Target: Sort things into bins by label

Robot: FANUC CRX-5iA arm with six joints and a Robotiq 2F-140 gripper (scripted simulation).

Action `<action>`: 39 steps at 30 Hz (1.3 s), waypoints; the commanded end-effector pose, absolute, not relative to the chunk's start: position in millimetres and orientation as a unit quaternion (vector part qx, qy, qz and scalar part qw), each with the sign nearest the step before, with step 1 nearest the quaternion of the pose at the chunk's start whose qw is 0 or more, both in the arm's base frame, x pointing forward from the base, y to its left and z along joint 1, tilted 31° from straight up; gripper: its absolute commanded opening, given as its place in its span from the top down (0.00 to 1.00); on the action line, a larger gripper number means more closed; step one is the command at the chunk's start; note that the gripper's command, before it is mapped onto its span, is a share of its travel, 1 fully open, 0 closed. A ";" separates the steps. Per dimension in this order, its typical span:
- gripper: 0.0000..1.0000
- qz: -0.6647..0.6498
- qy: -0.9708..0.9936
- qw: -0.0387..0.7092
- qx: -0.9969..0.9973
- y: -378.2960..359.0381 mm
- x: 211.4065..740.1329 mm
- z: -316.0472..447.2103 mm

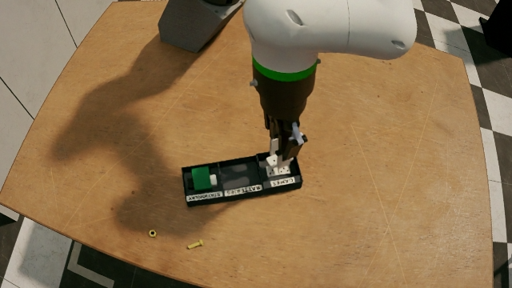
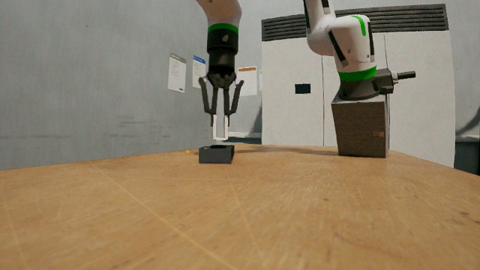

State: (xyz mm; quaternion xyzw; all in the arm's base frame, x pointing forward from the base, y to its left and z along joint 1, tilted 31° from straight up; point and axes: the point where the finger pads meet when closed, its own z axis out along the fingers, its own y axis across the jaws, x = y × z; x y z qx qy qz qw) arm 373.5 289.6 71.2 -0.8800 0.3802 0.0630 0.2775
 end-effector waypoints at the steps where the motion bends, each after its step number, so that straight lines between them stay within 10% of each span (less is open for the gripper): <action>1: 0.79 0.076 0.450 0.264 -0.850 289.4 373.7 71.3; 39: 0.79 0.084 0.492 0.254 -0.828 304.1 376.7 47.7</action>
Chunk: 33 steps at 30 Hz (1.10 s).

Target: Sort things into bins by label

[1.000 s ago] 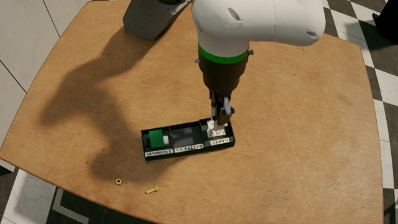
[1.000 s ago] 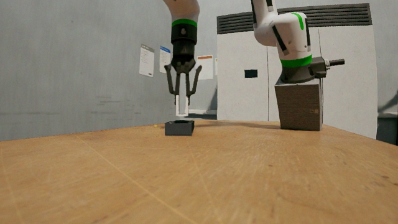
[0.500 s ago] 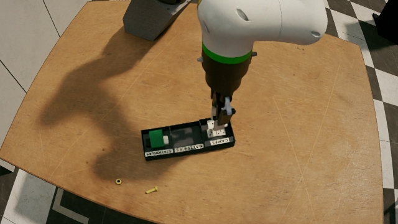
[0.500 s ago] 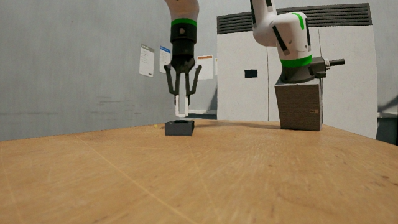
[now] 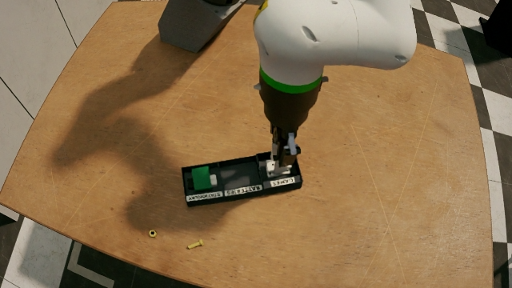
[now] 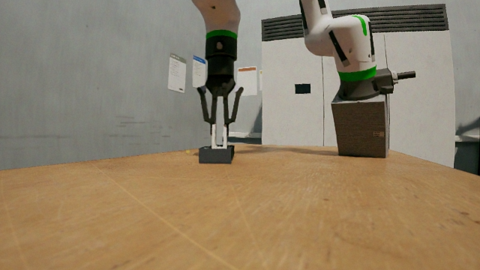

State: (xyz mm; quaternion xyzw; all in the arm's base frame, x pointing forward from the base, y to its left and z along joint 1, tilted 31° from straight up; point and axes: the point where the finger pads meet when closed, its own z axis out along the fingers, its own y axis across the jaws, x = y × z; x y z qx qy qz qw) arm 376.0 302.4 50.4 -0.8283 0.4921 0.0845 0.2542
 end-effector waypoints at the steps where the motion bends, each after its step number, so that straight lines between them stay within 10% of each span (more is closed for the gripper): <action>1: 0.79 0.084 0.492 0.254 -0.828 305.1 376.9 46.0; 33: 0.73 0.084 0.492 0.254 -0.828 309.1 377.7 39.8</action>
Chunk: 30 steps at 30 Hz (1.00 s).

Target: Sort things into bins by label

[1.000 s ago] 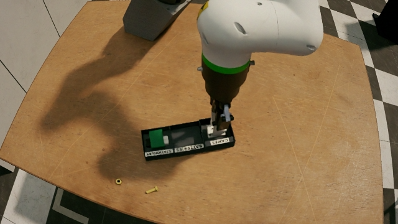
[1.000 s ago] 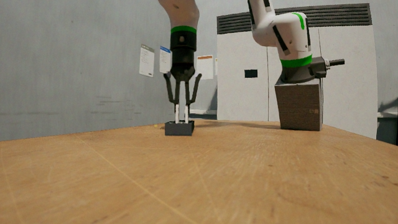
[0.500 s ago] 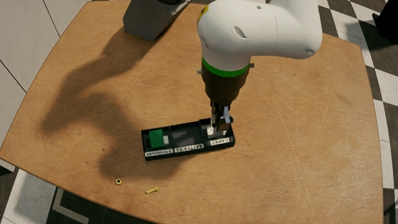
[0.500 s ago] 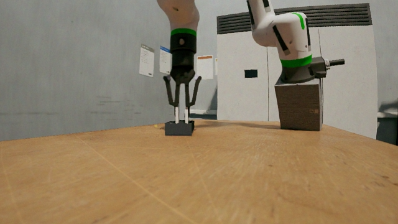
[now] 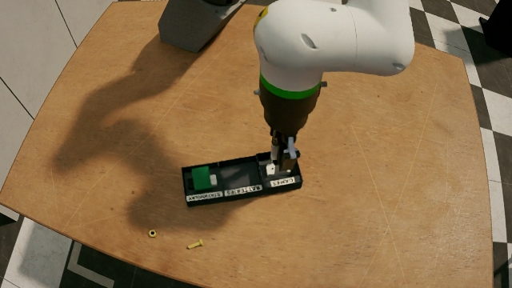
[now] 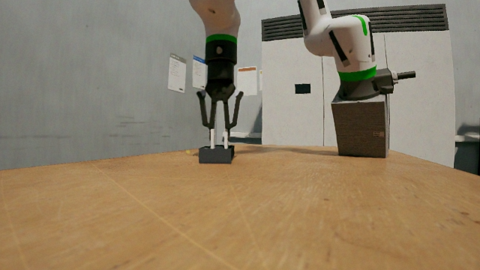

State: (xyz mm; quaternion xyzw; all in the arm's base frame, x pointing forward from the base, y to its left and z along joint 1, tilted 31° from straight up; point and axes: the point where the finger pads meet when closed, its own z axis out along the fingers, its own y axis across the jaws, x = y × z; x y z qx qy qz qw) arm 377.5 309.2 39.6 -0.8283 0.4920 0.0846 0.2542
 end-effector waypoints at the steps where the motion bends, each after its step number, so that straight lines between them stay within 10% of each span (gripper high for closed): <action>1: 0.73 0.084 0.492 0.254 -0.828 309.1 377.7 39.8; 30: 0.73 0.084 0.492 0.254 -0.828 290.2 373.6 71.8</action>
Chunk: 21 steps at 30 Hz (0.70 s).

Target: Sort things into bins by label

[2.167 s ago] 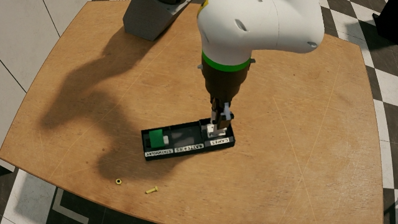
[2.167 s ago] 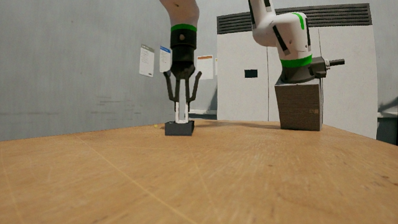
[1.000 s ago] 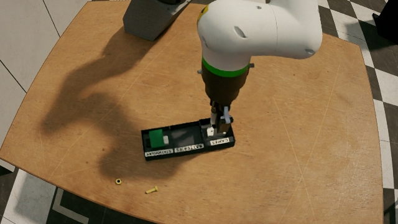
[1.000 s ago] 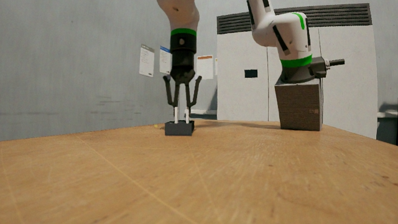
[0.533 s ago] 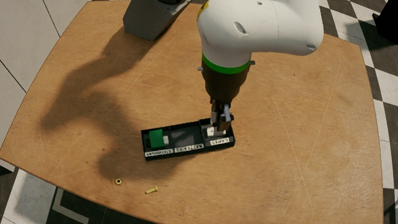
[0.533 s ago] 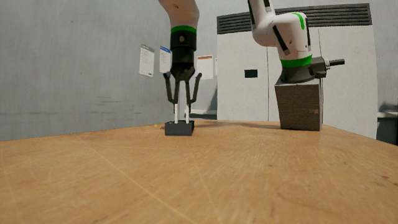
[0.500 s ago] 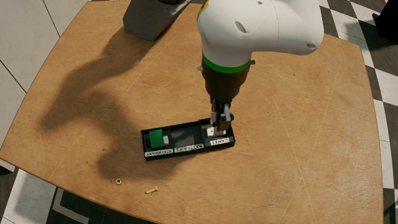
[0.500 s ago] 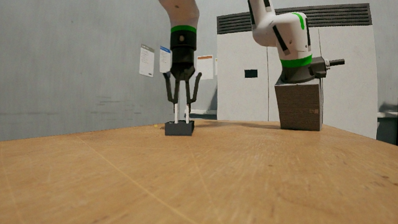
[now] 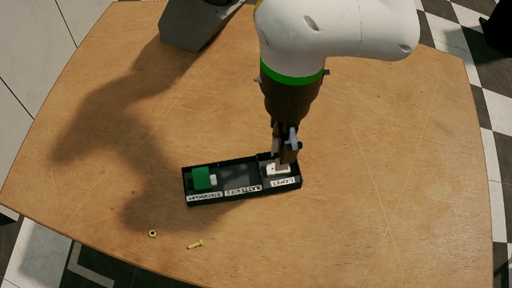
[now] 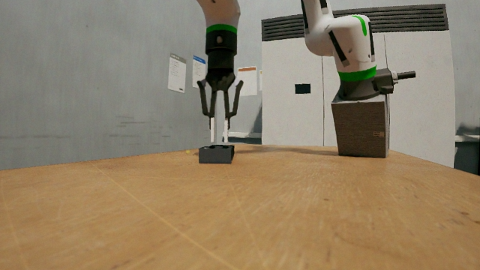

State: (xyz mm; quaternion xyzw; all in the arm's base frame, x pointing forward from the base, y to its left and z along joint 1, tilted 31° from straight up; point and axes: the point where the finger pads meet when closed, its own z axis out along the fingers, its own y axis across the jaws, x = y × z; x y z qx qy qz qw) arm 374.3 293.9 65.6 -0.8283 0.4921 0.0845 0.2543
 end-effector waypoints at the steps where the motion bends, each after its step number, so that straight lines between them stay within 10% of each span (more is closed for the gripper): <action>1: 0.73 0.084 0.492 0.254 -0.828 290.2 373.6 71.8; 7: 0.73 0.084 0.492 0.254 -0.828 290.1 373.5 71.7; 8: 0.00 0.084 0.492 0.254 -0.828 288.1 373.0 75.1; 21: 0.00 0.084 0.492 0.254 -0.828 265.9 368.2 112.8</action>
